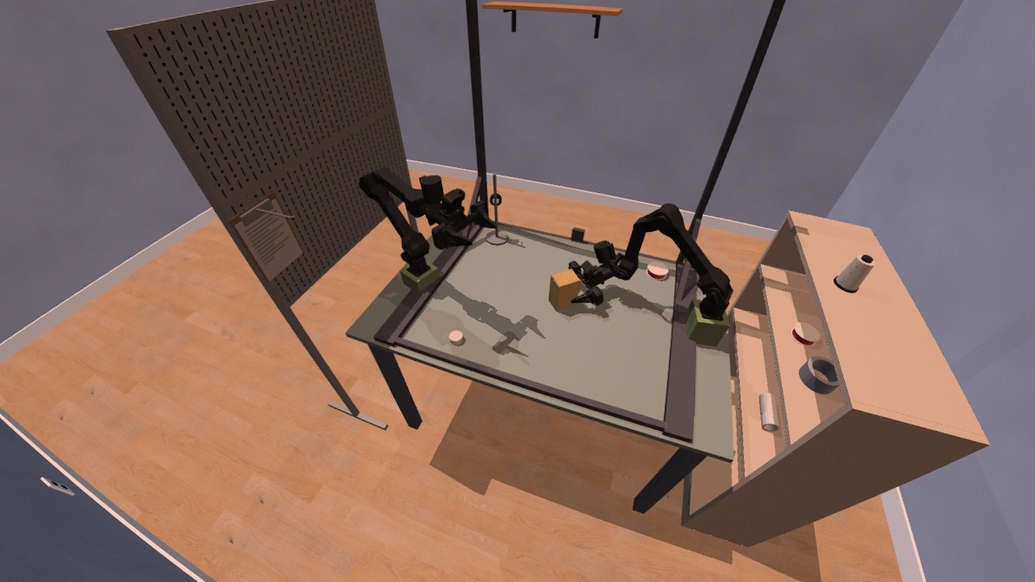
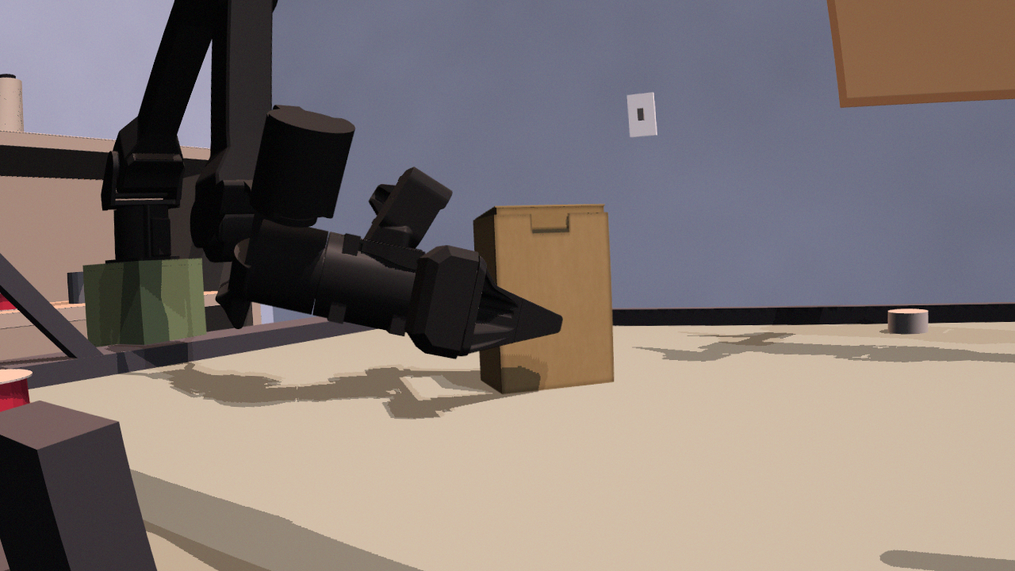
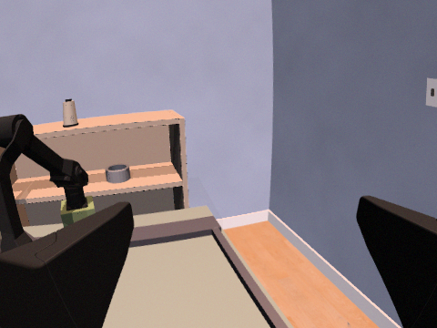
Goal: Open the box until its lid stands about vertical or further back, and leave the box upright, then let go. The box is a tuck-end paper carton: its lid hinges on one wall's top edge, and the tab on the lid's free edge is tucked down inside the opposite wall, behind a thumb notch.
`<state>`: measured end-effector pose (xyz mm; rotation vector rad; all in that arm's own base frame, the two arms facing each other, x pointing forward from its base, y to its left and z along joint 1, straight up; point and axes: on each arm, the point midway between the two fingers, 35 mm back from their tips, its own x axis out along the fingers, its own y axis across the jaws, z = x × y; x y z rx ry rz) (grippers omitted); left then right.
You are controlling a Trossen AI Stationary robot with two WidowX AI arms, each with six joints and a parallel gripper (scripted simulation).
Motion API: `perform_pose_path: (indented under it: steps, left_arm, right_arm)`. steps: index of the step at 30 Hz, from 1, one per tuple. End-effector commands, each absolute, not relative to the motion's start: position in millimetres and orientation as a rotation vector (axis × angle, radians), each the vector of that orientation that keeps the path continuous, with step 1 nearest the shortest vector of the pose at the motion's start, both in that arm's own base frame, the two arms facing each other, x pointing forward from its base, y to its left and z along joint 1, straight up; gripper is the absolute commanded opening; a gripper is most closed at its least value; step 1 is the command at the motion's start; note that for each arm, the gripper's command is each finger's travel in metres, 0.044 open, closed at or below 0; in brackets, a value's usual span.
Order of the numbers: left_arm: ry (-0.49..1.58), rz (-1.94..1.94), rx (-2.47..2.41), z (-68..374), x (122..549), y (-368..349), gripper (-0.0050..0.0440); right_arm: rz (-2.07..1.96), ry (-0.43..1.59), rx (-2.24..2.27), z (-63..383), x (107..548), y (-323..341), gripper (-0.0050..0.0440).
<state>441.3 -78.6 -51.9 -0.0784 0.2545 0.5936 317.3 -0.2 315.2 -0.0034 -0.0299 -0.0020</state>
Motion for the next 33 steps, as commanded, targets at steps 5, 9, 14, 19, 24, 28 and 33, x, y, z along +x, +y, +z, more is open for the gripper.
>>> perform_pose_path:
  steps: [5, 9, 14, 19, 24, 28, 33]
  left_arm:
    - [0.232, 0.589, -0.098, -41.1, 451.6, -78.2, 0.044]
    - [0.232, 0.589, -0.098, -41.1, 451.6, -78.2, 0.0344]
    - [0.232, 0.589, -0.098, -41.1, 451.6, -78.2, 0.0294]
    - [0.232, 0.589, -0.098, -41.1, 451.6, -78.2, 0.0294]
    - [0.232, 0.589, -0.098, -41.1, 451.6, -78.2, 0.0294]
    - [0.232, 0.589, -0.098, -41.1, 451.6, -78.2, 0.0294]
    - [0.232, 0.589, -0.098, -41.1, 451.6, -78.2, 0.0294]
  right_arm:
    - [0.0, -0.05, 0.0, 322.9, 315.7, 0.0, 0.044]
    - [0.0, -0.05, 0.0, 322.9, 315.7, 0.0, 0.044]
    - [0.0, -0.05, 0.0, 322.9, 315.7, 0.0, 0.044]
    - [0.0, -0.05, 0.0, 322.9, 315.7, 0.0, 0.044]
    - [0.0, -0.05, 0.0, 322.9, 315.7, 0.0, 0.044]
    - [0.0, -0.05, 0.0, 322.9, 315.7, 0.0, 0.044]
    - [0.0, -0.05, 0.0, 322.9, 315.7, 0.0, 0.044]
